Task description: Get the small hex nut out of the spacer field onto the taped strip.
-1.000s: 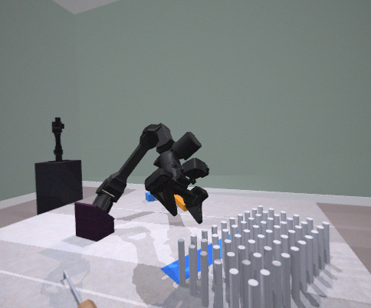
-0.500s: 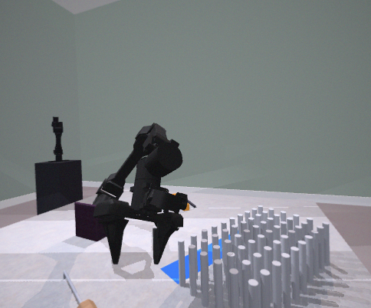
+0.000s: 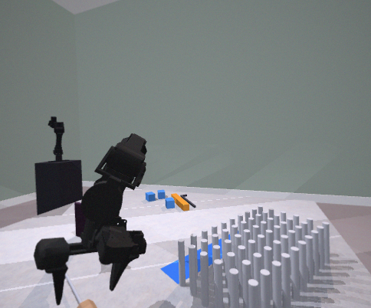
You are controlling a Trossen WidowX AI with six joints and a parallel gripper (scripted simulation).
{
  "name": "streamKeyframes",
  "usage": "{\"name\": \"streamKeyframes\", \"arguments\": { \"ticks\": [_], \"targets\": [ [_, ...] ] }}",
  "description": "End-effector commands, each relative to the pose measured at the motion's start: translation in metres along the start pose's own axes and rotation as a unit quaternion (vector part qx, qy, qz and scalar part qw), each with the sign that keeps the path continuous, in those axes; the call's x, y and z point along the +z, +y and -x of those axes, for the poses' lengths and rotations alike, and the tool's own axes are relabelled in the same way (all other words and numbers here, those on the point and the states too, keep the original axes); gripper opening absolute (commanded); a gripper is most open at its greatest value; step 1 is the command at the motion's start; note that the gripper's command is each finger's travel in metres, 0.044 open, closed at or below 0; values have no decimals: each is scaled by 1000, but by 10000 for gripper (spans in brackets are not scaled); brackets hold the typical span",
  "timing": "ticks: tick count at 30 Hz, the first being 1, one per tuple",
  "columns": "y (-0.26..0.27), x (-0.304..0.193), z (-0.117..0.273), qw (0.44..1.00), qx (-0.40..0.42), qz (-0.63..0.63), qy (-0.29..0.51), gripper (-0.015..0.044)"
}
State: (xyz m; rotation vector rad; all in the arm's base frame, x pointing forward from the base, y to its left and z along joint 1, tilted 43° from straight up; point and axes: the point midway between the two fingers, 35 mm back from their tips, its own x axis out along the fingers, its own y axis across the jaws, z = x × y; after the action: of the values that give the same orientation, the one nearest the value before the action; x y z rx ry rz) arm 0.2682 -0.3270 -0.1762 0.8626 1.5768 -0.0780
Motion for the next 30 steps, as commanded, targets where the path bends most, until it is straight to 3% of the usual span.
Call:
{"name": "streamKeyframes", "arguments": {
  "ticks": [1,13,19,30],
  "targets": [
    [2,-2,3,1000,3,7,0,440],
    [4,-7,4,1000,4,7,1,440],
    [4,-7,4,1000,4,7,1,282],
    [5,-7,3,1000,4,7,1,280]
  ]
}}
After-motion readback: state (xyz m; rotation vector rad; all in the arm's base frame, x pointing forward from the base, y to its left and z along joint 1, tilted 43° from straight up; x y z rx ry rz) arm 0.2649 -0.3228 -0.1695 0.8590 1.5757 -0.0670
